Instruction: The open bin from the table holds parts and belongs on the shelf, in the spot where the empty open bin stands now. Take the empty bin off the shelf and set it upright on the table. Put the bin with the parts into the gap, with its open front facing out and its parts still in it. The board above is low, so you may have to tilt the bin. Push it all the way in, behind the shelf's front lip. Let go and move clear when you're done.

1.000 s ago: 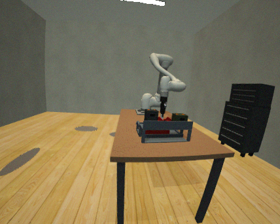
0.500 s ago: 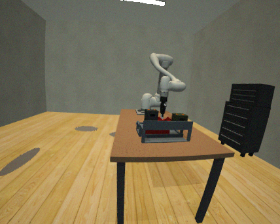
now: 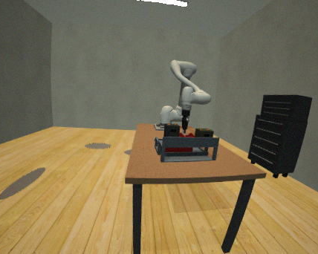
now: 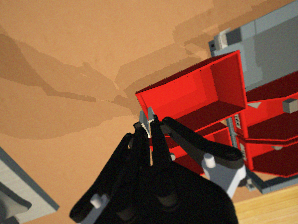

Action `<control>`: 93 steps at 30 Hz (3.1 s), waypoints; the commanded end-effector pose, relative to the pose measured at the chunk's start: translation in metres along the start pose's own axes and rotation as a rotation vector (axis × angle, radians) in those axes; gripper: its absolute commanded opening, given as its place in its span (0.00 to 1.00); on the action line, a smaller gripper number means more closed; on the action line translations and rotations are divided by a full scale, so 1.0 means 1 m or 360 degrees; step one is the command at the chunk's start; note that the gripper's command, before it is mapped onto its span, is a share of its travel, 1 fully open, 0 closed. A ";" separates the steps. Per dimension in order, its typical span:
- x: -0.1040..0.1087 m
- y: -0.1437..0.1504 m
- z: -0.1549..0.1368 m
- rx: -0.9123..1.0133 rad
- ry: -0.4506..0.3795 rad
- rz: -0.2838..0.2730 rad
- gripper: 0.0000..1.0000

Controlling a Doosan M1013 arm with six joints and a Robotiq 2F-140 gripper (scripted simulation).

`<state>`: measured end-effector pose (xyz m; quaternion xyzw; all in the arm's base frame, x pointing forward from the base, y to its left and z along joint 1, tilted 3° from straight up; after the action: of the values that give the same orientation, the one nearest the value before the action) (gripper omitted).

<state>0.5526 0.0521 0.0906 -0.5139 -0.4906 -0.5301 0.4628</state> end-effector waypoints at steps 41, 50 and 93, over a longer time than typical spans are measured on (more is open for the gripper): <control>-0.024 -0.002 0.000 0.0007 -0.0007 0.0001 0.62; -0.024 -0.002 0.000 0.0007 -0.0007 0.0001 0.62; -0.022 -0.002 0.000 0.0007 -0.0007 0.0001 0.62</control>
<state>0.5533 0.0521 0.0687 -0.5139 -0.4908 -0.5299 0.4629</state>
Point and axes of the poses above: the point where the finger pads meet when closed, its own x axis back along the fingers, its own y axis across the jaws, z = x × y, the point moved 1 cm from there along x, back along the fingers, and after that the axes turned 5 degrees about -x, right-handed, at the moved point
